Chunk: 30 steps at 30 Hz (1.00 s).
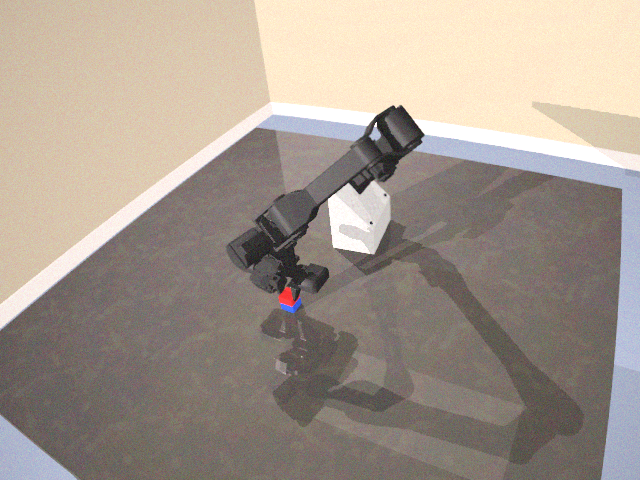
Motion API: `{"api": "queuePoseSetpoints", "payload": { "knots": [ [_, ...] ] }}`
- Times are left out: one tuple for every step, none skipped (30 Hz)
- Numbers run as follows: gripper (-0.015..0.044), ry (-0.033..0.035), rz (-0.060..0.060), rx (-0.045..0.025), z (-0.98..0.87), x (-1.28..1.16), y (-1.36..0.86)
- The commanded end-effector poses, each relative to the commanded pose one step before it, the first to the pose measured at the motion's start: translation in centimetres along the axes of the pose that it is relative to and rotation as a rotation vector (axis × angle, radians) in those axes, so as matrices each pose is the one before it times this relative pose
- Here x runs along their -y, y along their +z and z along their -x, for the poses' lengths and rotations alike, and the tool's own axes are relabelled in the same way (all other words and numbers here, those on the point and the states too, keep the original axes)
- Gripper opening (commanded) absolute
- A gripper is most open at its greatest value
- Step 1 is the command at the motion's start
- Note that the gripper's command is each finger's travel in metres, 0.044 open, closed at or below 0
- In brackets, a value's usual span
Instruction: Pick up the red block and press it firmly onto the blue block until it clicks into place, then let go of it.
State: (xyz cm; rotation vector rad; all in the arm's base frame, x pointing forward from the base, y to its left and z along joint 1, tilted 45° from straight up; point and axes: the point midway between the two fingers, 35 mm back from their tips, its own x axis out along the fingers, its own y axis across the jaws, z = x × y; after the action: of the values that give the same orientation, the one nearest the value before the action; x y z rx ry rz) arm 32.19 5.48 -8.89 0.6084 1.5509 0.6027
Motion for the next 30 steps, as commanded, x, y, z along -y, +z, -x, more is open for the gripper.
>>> {"api": "queuePoseSetpoints", "payload": {
  "knots": [
    [0.0000, 0.00281, -0.0055, -0.00417, -0.163, -0.005, -0.169],
    [0.0000, 0.00000, 0.0000, 0.00000, 0.000, 0.000, 0.000],
    [0.0000, 0.00000, 0.0000, 0.00000, 0.000, 0.000, 0.000],
    [0.0000, 0.00000, 0.0000, 0.00000, 0.003, 0.000, 0.009],
    [0.0000, 0.00000, 0.0000, 0.00001, 0.005, -0.001, 0.011],
    [0.0000, 0.00000, 0.0000, 0.00000, 0.003, 0.000, 0.006],
    [0.0000, 0.00000, 0.0000, 0.00000, 0.000, 0.000, 0.000],
    [0.0000, 0.00000, 0.0000, 0.00000, 0.000, 0.000, 0.000],
    [0.0000, 0.00000, 0.0000, 0.00000, 0.000, 0.000, 0.000],
    [0.0000, 0.00000, 0.0000, 0.00000, 0.000, 0.000, 0.000],
    [0.0000, 0.00000, 0.0000, 0.00000, 0.000, 0.000, 0.000],
    [0.0000, 0.00000, 0.0000, 0.00000, 0.000, 0.000, 0.000],
    [0.0000, 0.00000, 0.0000, 0.00000, 0.000, 0.000, 0.000],
    [0.0000, 0.00000, 0.0000, 0.00000, 0.000, 0.000, 0.000],
    [0.0000, 0.00000, 0.0000, 0.00000, 0.000, 0.000, 0.000],
    [0.0000, 0.00000, 0.0000, 0.00000, 0.000, 0.000, 0.000],
    [0.0000, 0.00000, 0.0000, 0.00000, 0.000, 0.000, 0.000],
    [0.0000, 0.00000, 0.0000, 0.00000, 0.000, 0.000, 0.000],
    [0.0000, 0.00000, 0.0000, 0.00000, 0.000, 0.000, 0.000],
    [0.0000, 0.00000, 0.0000, 0.00000, 0.000, 0.000, 0.000],
    [0.0000, 0.00000, 0.0000, 0.00000, 0.000, 0.000, 0.000],
    [0.0000, 0.00000, 0.0000, 0.00000, 0.000, 0.000, 0.000],
    [0.0000, 0.00000, 0.0000, 0.00000, 0.000, 0.000, 0.000],
    [0.0000, 0.00000, 0.0000, 0.00000, 0.000, 0.000, 0.000],
    [0.0000, 0.00000, 0.0000, 0.00000, 0.000, 0.000, 0.000],
    [0.0000, 0.00000, 0.0000, 0.00000, 0.000, 0.000, 0.000],
    [0.0000, 0.00000, 0.0000, 0.00000, 0.000, 0.000, 0.000],
    [0.0000, 0.00000, 0.0000, 0.00000, 0.000, 0.000, 0.000],
    [0.0000, 0.00000, 0.0000, 0.00000, 0.000, 0.000, 0.000],
    [0.0000, 0.00000, 0.0000, 0.00000, 0.000, 0.000, 0.000]
  ]
}}
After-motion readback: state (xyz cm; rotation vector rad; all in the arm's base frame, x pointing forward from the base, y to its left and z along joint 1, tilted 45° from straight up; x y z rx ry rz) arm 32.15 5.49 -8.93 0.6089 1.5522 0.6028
